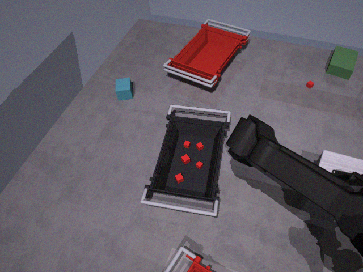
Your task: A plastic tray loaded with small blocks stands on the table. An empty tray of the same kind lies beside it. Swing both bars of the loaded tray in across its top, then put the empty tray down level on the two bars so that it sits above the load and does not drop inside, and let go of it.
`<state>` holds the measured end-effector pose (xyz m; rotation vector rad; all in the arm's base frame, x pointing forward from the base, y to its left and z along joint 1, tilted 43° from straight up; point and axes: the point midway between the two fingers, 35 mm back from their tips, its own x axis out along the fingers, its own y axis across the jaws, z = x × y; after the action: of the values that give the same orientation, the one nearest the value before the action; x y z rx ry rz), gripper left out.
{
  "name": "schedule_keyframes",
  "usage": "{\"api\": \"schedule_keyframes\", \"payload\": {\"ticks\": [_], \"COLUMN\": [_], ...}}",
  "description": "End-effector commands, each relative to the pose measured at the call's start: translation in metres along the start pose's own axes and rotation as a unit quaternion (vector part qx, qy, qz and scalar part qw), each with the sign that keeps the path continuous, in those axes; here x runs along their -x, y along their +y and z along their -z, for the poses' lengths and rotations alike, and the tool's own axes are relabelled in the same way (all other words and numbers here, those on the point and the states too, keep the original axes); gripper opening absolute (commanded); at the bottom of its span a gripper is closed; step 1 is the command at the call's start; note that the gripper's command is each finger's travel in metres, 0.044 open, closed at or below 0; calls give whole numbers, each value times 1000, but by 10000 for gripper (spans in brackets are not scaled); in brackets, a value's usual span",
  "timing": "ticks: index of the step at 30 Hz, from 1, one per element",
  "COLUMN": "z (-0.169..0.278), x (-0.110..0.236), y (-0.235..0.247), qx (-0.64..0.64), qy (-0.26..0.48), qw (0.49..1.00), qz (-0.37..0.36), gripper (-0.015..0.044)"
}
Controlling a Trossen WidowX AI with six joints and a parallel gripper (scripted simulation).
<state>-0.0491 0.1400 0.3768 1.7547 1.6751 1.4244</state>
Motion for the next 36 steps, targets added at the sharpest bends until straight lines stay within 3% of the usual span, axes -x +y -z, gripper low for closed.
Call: {"api": "schedule_keyframes", "payload": {"ticks": [1,8,12,21,29,36], "z": [0,0,1,-16,-71,-146], "x": [0,0,-8,-50,-84,-94], "y": [0,0,2,-2,-7,-1], "qx": [0,3,73,364,560,651], "qy": [0,-1,-14,-91,-159,-201], "qw": [1000,1000,997,926,799,675], "qz": [0,0,-4,42,153,284], "gripper": [374,190,87,87,87,87]}}
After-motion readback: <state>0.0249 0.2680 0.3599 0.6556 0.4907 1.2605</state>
